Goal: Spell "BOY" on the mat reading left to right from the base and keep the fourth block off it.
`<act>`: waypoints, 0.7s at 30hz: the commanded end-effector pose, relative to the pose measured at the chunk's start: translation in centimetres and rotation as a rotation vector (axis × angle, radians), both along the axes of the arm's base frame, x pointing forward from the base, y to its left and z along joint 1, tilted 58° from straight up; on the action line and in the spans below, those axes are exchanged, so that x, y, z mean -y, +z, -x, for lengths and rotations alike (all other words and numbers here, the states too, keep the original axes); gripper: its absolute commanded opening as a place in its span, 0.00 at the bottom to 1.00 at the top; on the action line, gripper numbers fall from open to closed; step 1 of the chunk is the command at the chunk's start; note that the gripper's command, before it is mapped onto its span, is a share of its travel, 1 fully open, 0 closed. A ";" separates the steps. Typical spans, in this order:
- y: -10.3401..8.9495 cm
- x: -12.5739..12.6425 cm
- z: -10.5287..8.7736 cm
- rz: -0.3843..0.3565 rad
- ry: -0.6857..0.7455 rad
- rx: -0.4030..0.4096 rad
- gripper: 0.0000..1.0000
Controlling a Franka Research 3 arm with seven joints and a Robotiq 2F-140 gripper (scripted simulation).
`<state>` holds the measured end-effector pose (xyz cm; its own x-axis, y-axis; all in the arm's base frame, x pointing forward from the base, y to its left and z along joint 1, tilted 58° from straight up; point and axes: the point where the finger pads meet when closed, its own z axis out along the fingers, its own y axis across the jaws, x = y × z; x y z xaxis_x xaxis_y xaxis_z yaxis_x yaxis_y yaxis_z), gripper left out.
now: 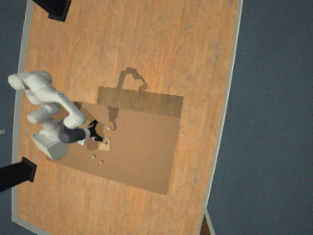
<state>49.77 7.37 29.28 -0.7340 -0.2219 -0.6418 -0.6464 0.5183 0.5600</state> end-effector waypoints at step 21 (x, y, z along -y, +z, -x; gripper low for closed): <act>-0.3 0.0 0.3 0.087 0.219 0.337 1.00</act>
